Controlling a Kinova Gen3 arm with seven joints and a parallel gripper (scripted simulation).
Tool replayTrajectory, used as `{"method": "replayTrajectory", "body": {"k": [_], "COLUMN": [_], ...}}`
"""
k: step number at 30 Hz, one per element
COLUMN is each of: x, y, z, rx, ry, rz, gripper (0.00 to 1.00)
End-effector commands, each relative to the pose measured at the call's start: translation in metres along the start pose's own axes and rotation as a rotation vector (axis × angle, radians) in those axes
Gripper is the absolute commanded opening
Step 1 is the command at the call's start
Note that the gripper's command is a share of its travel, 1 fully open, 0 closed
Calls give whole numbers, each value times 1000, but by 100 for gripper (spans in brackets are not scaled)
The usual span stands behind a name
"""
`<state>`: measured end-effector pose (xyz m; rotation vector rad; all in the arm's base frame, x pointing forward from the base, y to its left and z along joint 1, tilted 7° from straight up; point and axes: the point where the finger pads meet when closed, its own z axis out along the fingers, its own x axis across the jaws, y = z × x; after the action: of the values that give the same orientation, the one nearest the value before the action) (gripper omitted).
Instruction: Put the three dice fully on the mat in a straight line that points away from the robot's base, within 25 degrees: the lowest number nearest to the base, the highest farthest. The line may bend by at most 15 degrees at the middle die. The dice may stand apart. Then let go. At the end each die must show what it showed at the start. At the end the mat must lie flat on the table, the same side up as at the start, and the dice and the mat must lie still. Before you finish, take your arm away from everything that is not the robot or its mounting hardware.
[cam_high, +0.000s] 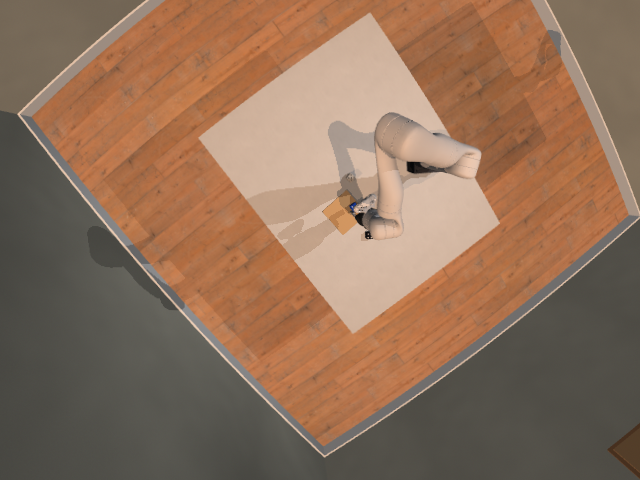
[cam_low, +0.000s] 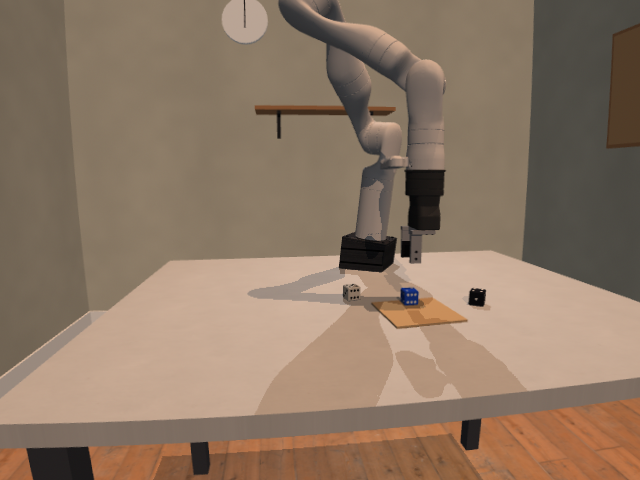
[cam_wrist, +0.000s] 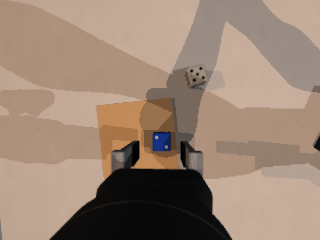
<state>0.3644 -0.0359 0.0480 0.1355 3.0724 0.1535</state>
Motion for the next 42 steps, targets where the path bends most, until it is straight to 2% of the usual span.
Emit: {"method": "replayTrajectory", "body": {"k": [1,15,20,30,32,42], "x": [0,2,5,11,11,17], "y": [0,4,7,20,20,41], "z": [0,1,2,6,6,8], "rx": [0,1,3,12,12,28], "ry": [-1,7,15,33,33,46], "rz": [2,79,159,409,409,761], "gripper": [100,100,100,100,100,100]}}
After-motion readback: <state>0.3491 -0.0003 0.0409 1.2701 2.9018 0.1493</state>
